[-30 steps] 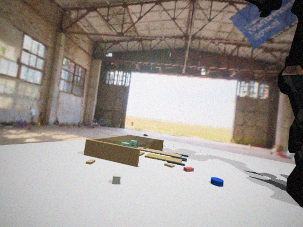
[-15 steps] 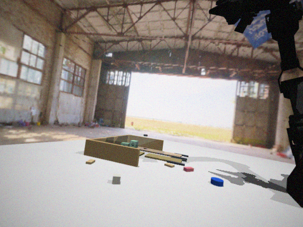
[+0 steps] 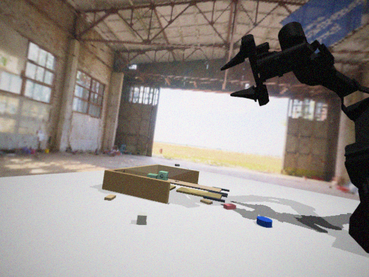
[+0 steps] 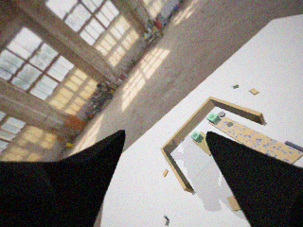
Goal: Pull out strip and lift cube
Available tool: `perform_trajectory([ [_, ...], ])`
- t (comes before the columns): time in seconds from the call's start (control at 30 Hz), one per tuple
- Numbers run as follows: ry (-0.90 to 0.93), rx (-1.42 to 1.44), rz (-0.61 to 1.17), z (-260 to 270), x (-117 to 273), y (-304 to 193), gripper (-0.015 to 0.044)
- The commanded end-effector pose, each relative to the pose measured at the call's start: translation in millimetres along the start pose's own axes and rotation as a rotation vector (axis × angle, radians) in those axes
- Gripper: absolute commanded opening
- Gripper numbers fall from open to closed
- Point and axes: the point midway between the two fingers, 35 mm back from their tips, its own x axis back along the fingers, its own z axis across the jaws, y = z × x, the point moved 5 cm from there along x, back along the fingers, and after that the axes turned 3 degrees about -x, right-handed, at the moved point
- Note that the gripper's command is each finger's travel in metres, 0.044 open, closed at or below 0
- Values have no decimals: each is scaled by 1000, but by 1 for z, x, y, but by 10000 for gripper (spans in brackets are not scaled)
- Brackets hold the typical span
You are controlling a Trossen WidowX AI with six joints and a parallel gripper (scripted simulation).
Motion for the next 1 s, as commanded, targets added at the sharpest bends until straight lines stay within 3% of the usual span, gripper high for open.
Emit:
perform_trajectory([
  [0.0,-109,414,128,-50,-18,-42,400],
  [0.17,-176,730,271,-95,-24,-74,400],
  [0.63,-176,733,273,-95,-24,-74,400],
  [0.77,-199,758,319,-96,-36,-69,295],
  [0.97,-290,835,536,-109,-88,-52,137],
])
